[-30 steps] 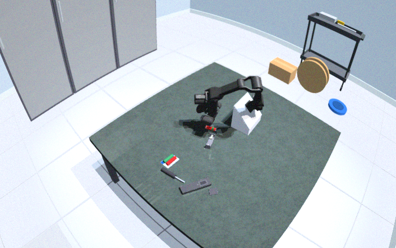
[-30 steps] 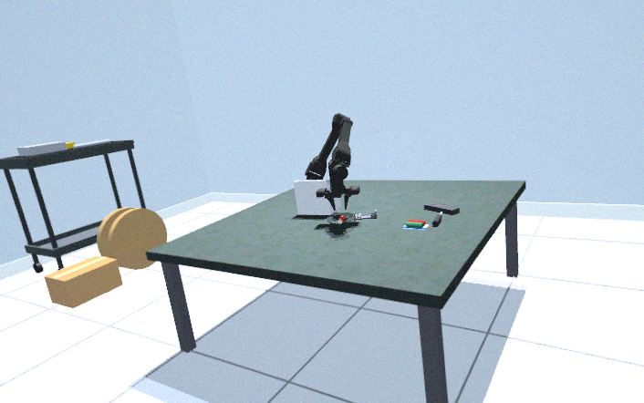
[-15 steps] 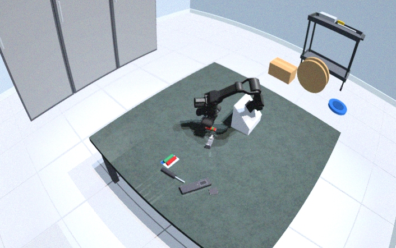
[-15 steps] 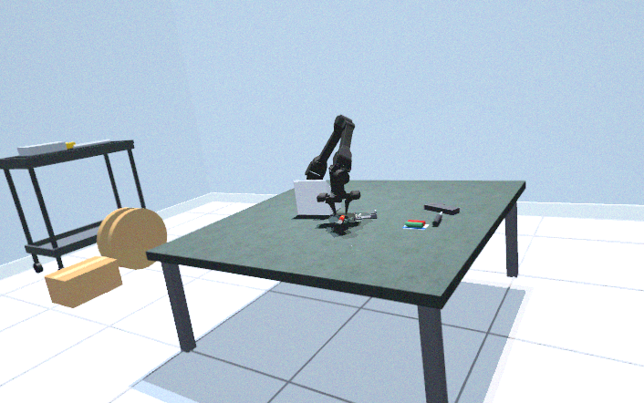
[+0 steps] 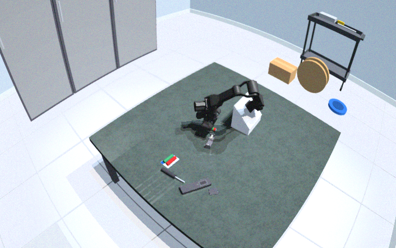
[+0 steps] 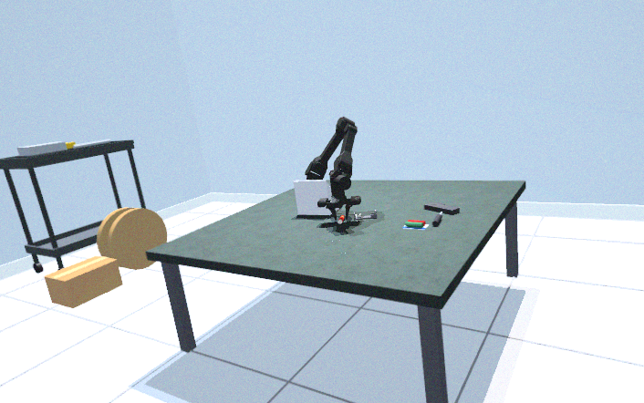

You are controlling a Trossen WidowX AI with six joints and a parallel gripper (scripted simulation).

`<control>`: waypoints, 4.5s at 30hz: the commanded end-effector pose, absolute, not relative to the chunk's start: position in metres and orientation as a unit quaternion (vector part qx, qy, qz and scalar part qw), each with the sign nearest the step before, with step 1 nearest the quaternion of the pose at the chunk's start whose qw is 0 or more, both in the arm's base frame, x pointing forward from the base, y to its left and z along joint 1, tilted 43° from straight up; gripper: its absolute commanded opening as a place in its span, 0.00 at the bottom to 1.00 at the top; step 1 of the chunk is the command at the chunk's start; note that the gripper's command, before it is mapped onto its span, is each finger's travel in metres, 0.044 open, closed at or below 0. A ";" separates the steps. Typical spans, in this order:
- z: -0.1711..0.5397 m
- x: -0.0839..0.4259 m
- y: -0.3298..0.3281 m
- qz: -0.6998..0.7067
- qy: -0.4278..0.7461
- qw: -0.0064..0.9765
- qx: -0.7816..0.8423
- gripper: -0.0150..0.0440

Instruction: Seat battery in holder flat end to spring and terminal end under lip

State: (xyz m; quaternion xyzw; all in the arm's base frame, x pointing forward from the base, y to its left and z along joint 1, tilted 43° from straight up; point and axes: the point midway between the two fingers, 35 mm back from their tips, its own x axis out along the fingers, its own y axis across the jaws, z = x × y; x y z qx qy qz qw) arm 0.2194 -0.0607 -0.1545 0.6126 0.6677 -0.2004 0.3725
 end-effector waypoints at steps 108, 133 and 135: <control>-0.099 0.316 -0.032 0.302 0.445 0.817 0.207 0.36; -0.102 0.307 -0.026 0.287 0.401 0.841 0.223 0.36; -0.103 0.304 -0.027 0.287 0.401 0.841 0.223 0.36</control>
